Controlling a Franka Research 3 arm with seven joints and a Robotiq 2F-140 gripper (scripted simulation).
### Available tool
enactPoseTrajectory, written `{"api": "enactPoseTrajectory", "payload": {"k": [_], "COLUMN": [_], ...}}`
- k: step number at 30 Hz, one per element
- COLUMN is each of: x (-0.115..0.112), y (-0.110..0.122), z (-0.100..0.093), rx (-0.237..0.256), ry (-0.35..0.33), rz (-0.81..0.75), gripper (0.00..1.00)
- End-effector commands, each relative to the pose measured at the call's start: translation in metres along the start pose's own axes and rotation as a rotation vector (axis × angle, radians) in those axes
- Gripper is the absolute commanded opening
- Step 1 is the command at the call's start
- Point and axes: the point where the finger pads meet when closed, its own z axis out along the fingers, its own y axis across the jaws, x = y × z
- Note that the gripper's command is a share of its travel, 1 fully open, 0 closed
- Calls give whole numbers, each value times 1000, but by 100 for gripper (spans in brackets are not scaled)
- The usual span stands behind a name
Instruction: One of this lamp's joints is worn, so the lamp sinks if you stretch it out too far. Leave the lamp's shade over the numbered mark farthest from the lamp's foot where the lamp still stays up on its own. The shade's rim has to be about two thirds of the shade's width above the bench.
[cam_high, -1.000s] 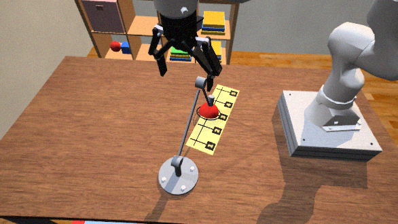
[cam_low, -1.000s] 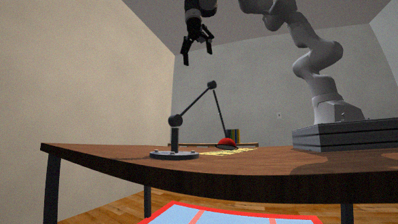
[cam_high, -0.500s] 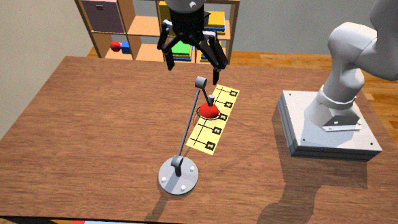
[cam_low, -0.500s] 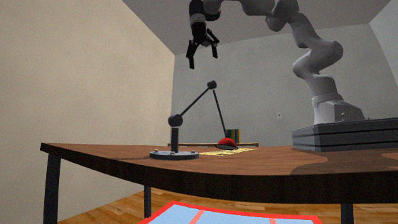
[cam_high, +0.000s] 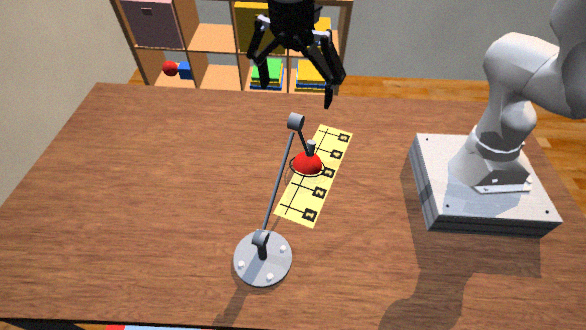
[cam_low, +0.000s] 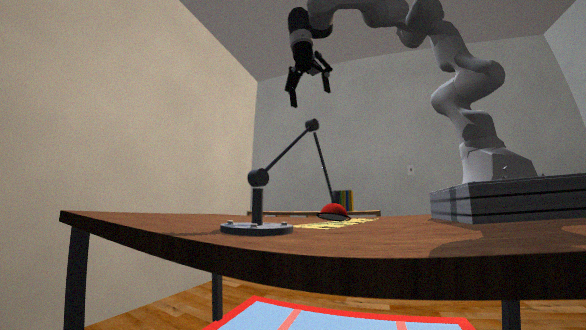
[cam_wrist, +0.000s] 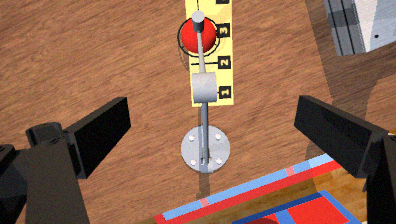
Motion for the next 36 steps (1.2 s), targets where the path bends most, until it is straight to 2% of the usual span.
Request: {"api": "enactPoseTrajectory", "payload": {"k": [1,6,8,23,25,36], "x": [15,36,36,97,97,142], "y": [-4,-3,-3,1,1,4], "z": [0,3,3,14,14,21], "rx": [11,6,6,-5,-5,-12], "ry": [-3,-2,-2,-1,-1,-1], "rz": [-11,-3,-3,14,14,30], "gripper": [100,100,100,100,100,100]}}
